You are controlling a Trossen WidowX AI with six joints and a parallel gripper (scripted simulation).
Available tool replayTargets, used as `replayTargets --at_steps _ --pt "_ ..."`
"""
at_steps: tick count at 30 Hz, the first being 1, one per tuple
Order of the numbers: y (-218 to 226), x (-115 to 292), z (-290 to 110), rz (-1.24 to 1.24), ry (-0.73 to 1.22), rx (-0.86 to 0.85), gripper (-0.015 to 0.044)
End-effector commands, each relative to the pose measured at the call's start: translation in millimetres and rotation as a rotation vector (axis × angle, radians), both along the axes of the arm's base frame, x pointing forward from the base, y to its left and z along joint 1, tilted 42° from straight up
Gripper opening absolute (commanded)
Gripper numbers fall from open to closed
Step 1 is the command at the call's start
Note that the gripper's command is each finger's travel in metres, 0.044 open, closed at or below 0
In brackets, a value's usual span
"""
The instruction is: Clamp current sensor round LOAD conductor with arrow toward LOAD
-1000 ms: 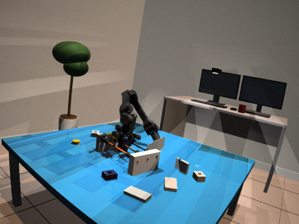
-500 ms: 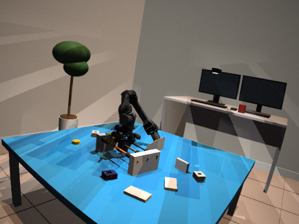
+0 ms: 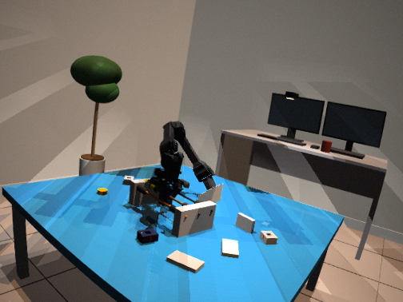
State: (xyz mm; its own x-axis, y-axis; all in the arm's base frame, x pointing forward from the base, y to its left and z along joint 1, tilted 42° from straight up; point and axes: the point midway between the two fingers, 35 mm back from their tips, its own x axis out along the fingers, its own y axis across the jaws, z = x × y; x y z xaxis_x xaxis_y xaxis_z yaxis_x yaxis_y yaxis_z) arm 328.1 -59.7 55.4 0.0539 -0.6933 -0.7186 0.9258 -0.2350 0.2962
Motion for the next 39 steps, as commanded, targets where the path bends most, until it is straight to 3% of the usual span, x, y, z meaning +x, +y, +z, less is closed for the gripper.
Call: replayTargets --at_steps 1,27,33,39 --pt "0.0 -0.4 0.1 0.0 0.003 0.0 0.0269" --pt "0.0 -0.4 0.1 0.0 0.003 0.0 0.0269" --pt "0.0 -0.4 0.1 0.0 0.003 0.0 0.0427" --pt "0.0 -0.4 0.1 0.0 0.003 0.0 0.044"
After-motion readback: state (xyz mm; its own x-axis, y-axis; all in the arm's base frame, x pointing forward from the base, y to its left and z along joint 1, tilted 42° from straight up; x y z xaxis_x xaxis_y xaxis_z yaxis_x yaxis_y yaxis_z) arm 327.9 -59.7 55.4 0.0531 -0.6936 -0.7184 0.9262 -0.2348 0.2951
